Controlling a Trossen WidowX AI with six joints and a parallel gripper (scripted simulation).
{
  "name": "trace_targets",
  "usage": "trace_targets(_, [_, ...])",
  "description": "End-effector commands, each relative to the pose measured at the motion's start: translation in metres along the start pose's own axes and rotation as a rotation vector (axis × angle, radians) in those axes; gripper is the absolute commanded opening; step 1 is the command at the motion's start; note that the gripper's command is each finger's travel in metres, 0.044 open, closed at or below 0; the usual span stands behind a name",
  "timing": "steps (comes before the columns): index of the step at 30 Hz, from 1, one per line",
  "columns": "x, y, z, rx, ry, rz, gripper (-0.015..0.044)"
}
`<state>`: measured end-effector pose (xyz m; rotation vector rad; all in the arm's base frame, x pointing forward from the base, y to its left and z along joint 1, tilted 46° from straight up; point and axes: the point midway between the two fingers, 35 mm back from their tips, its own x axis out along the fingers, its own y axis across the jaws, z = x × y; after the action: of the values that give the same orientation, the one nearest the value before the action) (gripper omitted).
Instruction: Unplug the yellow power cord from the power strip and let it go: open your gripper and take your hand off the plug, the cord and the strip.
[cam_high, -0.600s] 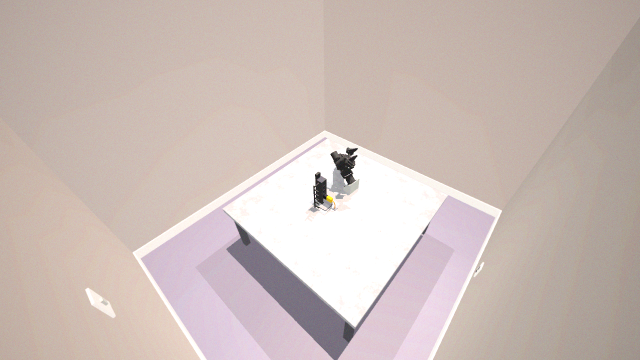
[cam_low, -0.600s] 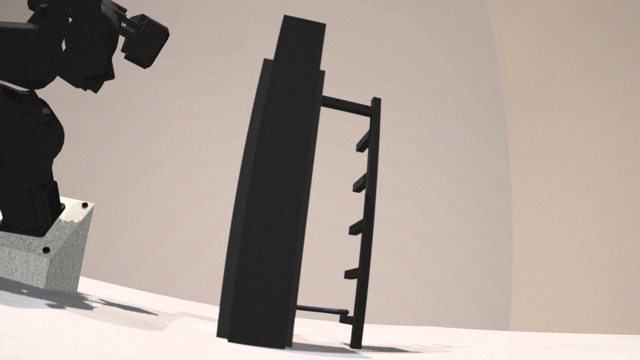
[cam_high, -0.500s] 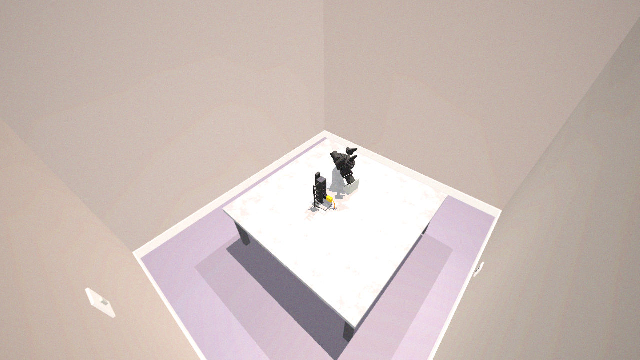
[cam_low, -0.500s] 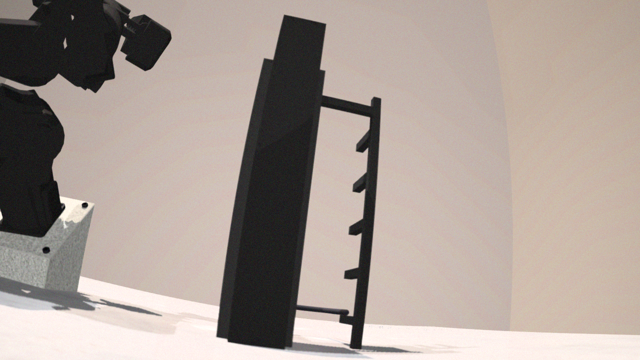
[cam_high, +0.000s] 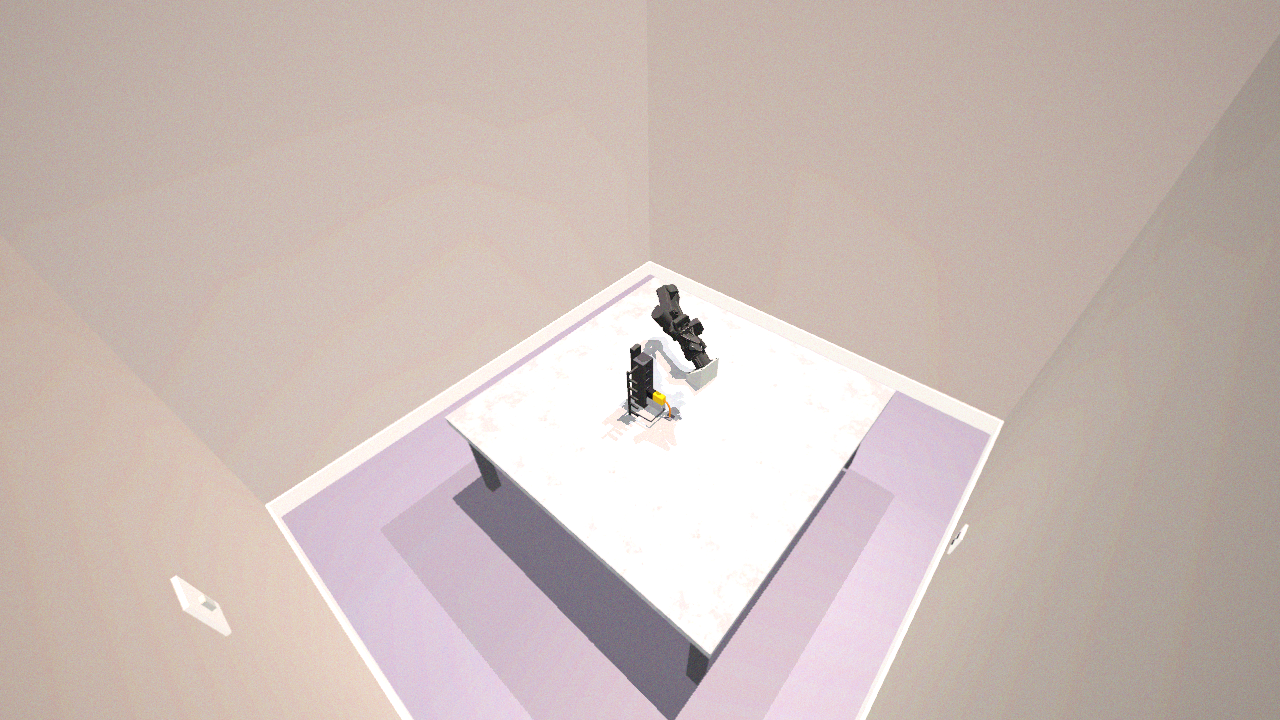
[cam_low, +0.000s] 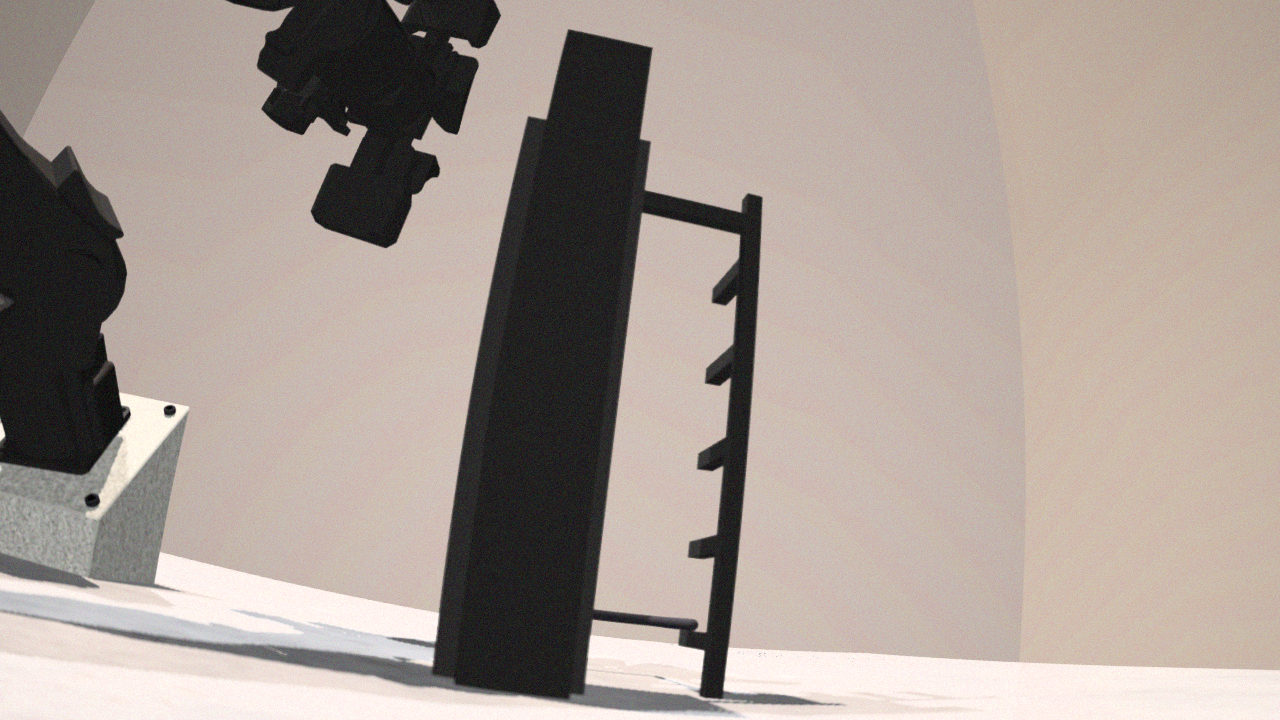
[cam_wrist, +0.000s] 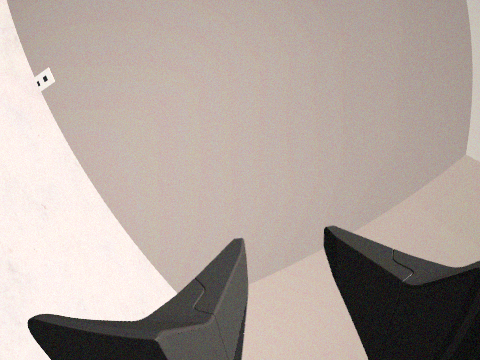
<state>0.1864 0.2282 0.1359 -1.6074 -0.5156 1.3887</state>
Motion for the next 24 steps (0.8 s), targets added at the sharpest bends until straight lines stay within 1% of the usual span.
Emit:
trace_targets(1, [0.014,0.033,-0.036,0.266,0.152,0.250,0.0160])
trace_targets(5, [0.017,0.073,-0.069,0.504,0.353,0.512,0.0160])
trace_targets(9, [0.007,0.111,-0.095,0.678,0.586,0.762,0.0160])
trace_targets(12, [-0.006,0.136,-0.113,0.759,0.776,0.939,0.0160])
trace_targets(16, [-0.025,0.160,-0.131,0.791,1.011,1.139,0.0160])
trace_targets(20, [-0.041,0.173,-0.149,0.752,1.229,1.291,0.0160])
trace_targets(21, [-0.043,0.174,-0.151,0.743,1.255,1.307,0.0160])
trace_targets(24, [-0.044,0.174,-0.152,0.739,1.264,1.312,0.0160])
